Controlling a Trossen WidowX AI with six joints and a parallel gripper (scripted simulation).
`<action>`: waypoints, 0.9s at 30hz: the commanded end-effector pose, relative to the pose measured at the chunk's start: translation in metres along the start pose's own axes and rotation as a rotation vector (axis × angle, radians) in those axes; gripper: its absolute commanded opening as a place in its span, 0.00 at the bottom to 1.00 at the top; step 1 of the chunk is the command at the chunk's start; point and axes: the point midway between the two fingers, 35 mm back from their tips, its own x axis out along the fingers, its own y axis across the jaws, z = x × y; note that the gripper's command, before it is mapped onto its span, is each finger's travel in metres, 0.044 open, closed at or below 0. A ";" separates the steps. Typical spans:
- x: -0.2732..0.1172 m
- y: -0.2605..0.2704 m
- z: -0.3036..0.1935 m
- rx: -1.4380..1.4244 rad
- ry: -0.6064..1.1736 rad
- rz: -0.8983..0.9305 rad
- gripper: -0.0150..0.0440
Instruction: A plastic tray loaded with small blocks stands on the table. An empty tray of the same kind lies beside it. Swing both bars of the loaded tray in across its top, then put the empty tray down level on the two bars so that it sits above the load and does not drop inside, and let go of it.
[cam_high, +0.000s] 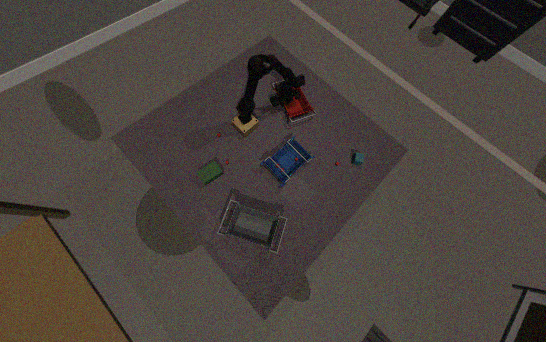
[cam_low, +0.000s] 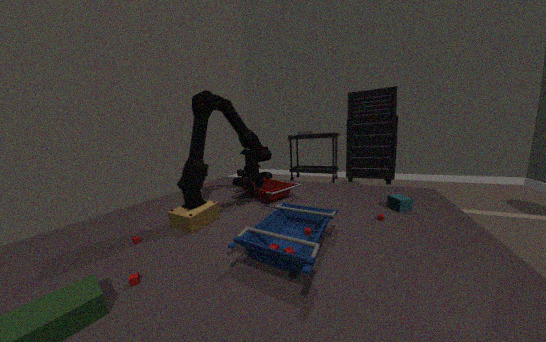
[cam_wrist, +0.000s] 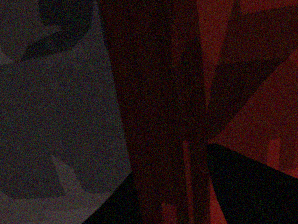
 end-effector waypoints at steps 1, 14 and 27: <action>-0.001 0.001 0.000 -0.003 -0.002 0.007 0.29; -0.075 0.000 0.000 -0.003 -0.002 0.007 0.25; -0.080 0.001 0.000 -0.003 -0.002 0.007 0.25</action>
